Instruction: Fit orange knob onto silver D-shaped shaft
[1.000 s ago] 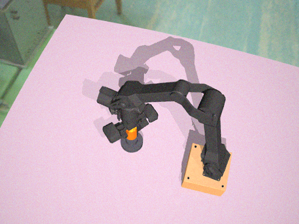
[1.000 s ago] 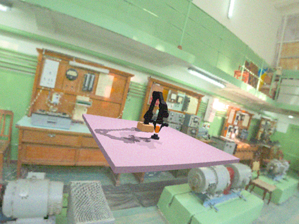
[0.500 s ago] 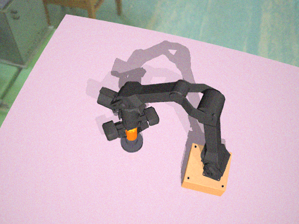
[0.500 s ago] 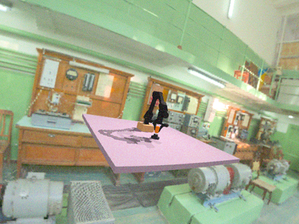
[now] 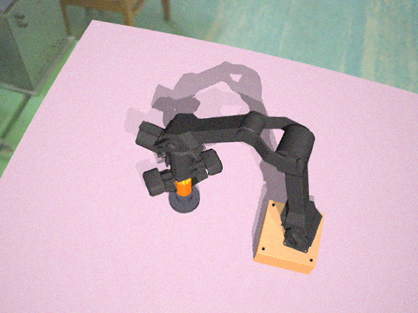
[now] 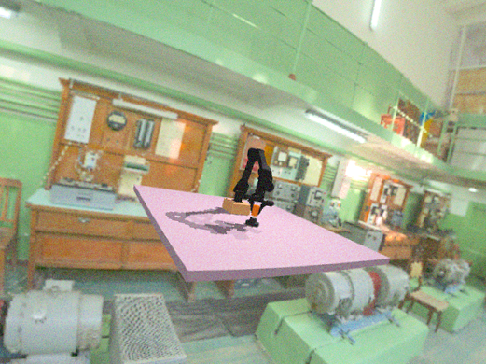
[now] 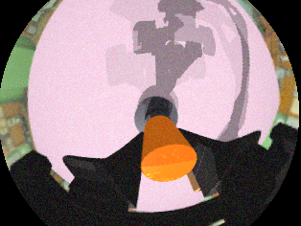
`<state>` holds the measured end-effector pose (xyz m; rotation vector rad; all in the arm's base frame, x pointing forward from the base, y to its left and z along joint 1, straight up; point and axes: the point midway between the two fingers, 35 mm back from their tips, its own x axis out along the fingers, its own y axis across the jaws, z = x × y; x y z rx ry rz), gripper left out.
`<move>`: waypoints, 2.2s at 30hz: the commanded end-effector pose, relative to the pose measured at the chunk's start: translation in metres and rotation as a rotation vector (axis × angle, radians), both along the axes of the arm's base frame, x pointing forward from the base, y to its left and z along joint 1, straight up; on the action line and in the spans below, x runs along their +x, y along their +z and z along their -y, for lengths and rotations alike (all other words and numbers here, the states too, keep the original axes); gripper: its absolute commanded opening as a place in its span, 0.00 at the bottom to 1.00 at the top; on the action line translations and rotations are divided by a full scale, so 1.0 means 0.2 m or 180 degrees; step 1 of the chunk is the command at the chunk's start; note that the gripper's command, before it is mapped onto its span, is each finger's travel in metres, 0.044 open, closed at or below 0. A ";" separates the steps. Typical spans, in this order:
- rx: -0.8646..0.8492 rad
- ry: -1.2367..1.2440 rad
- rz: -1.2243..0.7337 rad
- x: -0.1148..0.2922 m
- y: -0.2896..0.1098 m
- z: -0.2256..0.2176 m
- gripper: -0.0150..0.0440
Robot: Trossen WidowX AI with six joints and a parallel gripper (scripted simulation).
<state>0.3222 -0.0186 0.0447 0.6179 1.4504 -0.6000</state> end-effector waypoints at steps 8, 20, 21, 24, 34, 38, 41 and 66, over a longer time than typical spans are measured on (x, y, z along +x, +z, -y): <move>0.0025 -0.0677 0.0003 -0.01 0.00 0.00 0.25; 0.0025 -0.0677 0.0004 0.00 0.00 0.00 0.25; 0.0025 -0.0677 0.0004 0.01 0.01 0.00 0.25; 0.0025 -0.0677 0.0004 0.01 -0.01 0.00 0.25; 0.0025 -0.0677 0.0003 -0.01 -0.01 0.00 0.25; 0.0025 -0.0677 0.0003 -0.01 -0.01 0.00 0.25; 0.0025 -0.0677 0.0003 -0.01 -0.01 0.00 0.25; 0.0048 -0.1344 0.0004 0.00 0.00 0.00 0.25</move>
